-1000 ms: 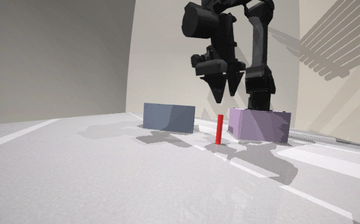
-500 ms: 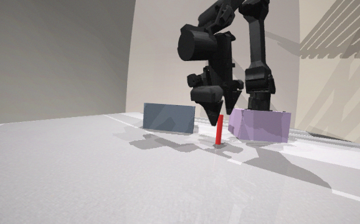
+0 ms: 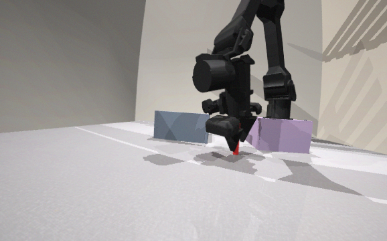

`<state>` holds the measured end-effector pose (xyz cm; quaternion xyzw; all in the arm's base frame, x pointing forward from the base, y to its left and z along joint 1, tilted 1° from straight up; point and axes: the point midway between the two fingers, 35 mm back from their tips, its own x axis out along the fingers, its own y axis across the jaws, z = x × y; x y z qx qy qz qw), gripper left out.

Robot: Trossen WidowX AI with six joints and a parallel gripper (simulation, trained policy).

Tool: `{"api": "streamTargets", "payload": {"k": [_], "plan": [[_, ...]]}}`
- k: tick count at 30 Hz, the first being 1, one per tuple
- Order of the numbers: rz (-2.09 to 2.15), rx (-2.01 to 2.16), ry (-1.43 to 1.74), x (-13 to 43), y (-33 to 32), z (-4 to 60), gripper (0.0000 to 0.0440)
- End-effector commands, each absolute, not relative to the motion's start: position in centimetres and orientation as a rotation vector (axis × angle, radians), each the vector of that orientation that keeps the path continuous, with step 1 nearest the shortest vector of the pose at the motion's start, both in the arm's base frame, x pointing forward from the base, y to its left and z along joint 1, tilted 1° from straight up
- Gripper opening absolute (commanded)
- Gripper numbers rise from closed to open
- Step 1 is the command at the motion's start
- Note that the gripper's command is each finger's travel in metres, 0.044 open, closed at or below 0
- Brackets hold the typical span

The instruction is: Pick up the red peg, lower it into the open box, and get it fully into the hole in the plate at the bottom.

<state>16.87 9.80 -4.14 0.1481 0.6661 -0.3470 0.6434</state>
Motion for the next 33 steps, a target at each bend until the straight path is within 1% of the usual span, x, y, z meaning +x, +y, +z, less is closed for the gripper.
{"api": "streamTargets", "payload": {"k": [1,6,8,33], "plan": [[-0.814,0.319,1.526,16.4,9.4,-5.0,0.0170],[-0.837,0.286,1.551,15.9,9.1,-5.4,0.0039],[-0.847,0.269,1.561,15.7,9.0,-5.4,0.0000],[-0.879,0.254,1.388,21.6,6.7,4.4,0.0000]]}}
